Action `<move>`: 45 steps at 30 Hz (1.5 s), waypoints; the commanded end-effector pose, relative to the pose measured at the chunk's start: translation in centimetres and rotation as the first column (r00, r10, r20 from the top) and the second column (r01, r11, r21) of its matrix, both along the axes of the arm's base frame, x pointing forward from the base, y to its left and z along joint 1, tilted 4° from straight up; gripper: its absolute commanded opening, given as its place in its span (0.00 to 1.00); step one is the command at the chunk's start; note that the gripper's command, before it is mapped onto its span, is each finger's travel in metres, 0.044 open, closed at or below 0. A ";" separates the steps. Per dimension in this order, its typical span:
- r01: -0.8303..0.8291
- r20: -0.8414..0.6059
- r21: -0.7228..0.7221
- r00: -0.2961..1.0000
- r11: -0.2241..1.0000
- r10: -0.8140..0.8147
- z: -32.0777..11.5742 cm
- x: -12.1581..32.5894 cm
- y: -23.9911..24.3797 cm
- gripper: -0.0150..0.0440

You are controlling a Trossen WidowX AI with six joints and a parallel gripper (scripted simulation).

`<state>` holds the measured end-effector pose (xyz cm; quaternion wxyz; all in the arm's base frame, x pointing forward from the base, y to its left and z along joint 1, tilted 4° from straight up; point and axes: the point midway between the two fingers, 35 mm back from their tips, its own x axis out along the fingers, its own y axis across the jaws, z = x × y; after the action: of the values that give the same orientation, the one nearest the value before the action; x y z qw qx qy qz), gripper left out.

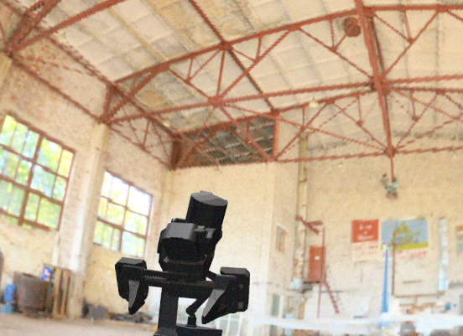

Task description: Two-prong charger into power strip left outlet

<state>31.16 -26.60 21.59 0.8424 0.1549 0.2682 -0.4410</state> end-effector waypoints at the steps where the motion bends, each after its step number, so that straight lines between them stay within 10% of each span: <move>1: -0.088 -0.052 0.049 0.995 0.995 0.090 -1.8 1.5 2.5 1.00; 45: -0.526 -0.370 0.537 0.556 0.659 0.745 -14.7 2.0 26.2 1.00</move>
<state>33.94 -2.39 7.77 0.7958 0.0743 0.5936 -0.0942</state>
